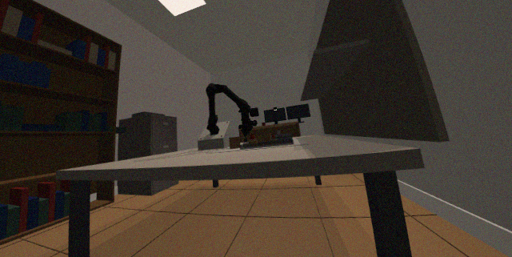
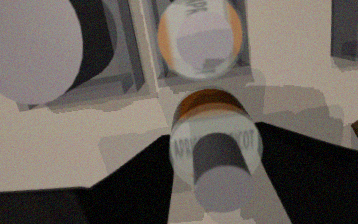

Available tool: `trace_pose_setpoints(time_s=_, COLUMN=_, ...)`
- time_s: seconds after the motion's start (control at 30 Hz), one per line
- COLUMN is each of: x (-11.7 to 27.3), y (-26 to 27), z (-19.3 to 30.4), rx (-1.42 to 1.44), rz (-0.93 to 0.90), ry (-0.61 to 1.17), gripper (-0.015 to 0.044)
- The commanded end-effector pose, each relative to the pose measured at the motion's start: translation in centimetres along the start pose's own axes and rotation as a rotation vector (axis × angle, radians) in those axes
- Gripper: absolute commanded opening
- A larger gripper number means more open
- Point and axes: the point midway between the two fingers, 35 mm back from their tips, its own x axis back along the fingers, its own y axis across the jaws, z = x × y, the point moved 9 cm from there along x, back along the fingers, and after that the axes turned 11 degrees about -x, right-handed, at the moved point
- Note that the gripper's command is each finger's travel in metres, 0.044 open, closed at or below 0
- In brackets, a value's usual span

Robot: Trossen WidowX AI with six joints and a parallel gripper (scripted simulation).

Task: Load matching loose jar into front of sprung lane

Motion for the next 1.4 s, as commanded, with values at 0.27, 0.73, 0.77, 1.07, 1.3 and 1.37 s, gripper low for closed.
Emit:
trace_pose_setpoints(time_s=0.27, x=-0.2, y=0.0, z=-0.4, rx=0.002, rz=0.004, ry=-0.003, gripper=0.0000)
trace_pose_setpoints(time_s=0.73, x=-0.2, y=0.1, z=-0.9, rx=0.002, rz=0.004, ry=-0.003, gripper=0.0000)
trace_pose_setpoints(time_s=0.77, x=-0.2, y=0.1, z=-0.9, rx=0.002, rz=0.004, ry=-0.003, gripper=0.0000)
trace_pose_setpoints(time_s=1.07, x=-0.2, y=0.2, z=-1.3, rx=0.002, rz=0.004, ry=-0.003, gripper=0.0000)
trace_pose_setpoints(time_s=1.3, x=-0.2, y=0.2, z=-1.5, rx=0.002, rz=0.004, ry=-0.004, gripper=0.0000)
trace_pose_setpoints(time_s=1.37, x=-0.2, y=0.2, z=-1.6, rx=0.002, rz=0.004, ry=-0.004, gripper=0.0000)
